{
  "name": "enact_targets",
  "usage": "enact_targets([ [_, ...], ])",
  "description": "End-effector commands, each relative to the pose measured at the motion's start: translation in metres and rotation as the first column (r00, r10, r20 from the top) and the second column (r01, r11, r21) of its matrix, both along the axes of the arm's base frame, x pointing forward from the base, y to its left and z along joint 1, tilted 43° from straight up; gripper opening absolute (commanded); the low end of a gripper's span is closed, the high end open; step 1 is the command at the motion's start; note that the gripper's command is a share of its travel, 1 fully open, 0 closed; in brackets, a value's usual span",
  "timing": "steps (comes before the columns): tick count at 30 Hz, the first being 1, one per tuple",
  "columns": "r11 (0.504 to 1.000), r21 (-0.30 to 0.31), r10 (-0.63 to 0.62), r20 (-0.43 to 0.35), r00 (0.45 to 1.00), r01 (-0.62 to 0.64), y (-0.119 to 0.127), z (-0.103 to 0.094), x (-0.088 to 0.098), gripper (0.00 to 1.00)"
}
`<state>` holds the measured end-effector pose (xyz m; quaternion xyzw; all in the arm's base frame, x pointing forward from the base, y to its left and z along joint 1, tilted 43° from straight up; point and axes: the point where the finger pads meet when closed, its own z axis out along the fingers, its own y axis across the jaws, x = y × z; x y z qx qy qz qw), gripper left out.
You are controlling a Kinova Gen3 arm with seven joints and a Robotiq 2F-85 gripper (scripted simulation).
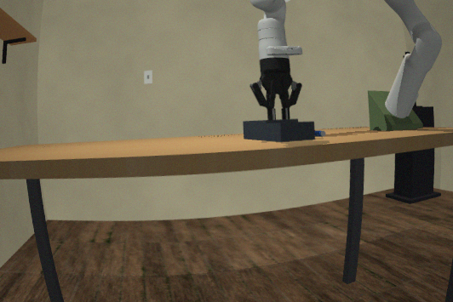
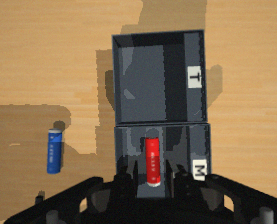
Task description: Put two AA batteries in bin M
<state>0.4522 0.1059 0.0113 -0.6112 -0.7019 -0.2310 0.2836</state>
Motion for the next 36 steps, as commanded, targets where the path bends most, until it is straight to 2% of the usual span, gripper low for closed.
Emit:
enact_targets([
  [1,1.000,-0.002,-0.004,0.006,1.000,0.004,-0.004,0.004,0.003,0.29],
  [6,1.000,-0.002,-0.004,0.006,1.000,0.004,-0.007,0.007,0.003,0.29],
  [11,1.000,-0.002,-0.004,0.006,1.000,0.004,-0.023,0.025,0.006,0.29],
  [20,1.000,-0.002,-0.004,0.006,1.000,0.004,-0.023,0.026,0.006,0.29],
  [21,0.999,-0.008,-0.041,-0.027,0.999,0.040,-0.028,0.022,0.000,0.29],
  [23,0.999,-0.008,-0.041,-0.027,0.999,0.040,-0.028,0.022,0.000,0.29],
  [29,0.966,-0.070,-0.260,-0.219,0.941,0.251,-0.058,0.003,-0.035,0.29],
  [32,0.931,-0.115,-0.365,-0.305,0.880,0.346,-0.073,-0.007,-0.052,0.29],
  [36,0.869,-0.189,-0.494,-0.407,0.769,0.458,-0.093,-0.020,-0.075,0.29],
])
